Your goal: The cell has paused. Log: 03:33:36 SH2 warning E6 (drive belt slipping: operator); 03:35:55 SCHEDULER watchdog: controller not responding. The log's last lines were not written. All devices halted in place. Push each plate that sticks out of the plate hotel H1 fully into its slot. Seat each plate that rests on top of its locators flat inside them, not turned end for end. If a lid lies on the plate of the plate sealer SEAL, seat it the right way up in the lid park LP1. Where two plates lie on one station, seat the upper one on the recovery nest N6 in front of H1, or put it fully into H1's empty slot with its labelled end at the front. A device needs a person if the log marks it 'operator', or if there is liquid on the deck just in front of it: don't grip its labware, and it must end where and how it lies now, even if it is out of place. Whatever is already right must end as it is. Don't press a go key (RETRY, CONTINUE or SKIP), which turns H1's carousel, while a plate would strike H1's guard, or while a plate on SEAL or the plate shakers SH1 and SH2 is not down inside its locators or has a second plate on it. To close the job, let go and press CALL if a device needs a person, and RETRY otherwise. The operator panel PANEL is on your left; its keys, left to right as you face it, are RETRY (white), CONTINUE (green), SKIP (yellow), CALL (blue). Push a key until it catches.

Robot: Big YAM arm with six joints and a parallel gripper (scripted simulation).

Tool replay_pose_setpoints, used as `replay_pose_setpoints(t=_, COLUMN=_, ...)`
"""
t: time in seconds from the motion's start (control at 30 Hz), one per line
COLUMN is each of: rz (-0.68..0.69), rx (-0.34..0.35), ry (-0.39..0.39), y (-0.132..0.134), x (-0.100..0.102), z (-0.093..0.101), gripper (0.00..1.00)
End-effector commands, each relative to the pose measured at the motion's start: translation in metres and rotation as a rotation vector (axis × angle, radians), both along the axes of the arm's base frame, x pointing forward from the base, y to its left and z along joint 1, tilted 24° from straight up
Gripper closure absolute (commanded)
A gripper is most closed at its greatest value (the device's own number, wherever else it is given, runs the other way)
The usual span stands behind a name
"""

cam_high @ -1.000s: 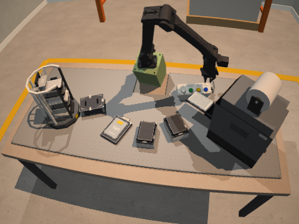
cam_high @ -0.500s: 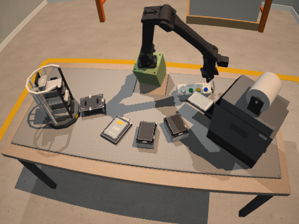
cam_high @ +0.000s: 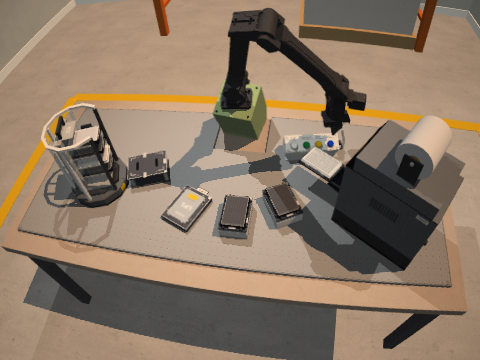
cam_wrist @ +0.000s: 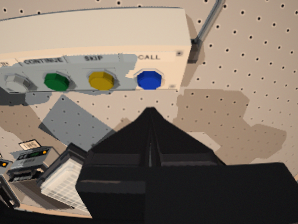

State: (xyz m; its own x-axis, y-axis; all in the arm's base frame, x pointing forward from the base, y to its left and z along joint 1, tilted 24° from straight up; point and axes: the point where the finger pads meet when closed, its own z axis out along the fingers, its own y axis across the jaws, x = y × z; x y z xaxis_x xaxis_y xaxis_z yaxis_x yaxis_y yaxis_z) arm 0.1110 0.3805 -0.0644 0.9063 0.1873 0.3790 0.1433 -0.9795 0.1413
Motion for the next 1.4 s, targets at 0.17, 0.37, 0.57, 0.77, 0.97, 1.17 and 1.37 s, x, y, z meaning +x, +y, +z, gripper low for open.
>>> replay_pose_setpoints(t=0.17, rz=0.003, rx=-0.013, ry=-0.003, y=-0.003, x=0.007, z=-0.015, gripper=1.0)
replay_pose_setpoints(t=0.37, rz=-0.001, rx=-0.015, ry=-0.003, y=-0.006, x=0.012, z=-0.023, gripper=1.0)
replay_pose_setpoints(t=0.57, rz=-0.001, rx=-0.013, ry=-0.003, y=-0.006, x=0.015, z=-0.03, gripper=1.0)
replay_pose_setpoints(t=0.77, rz=-0.001, rx=0.0, ry=-0.005, y=0.001, x=0.018, z=-0.032, gripper=1.0)
replay_pose_setpoints(t=0.97, rz=-0.001, rx=-0.01, ry=-0.003, y=-0.005, x=0.02, z=-0.042, gripper=1.0)
replay_pose_setpoints(t=1.17, rz=0.005, rx=-0.008, ry=-0.004, y=-0.004, x=0.019, z=-0.046, gripper=1.0)
replay_pose_setpoints(t=1.37, rz=0.004, rx=0.012, ry=-0.004, y=0.004, x=0.017, z=-0.037, gripper=1.0)
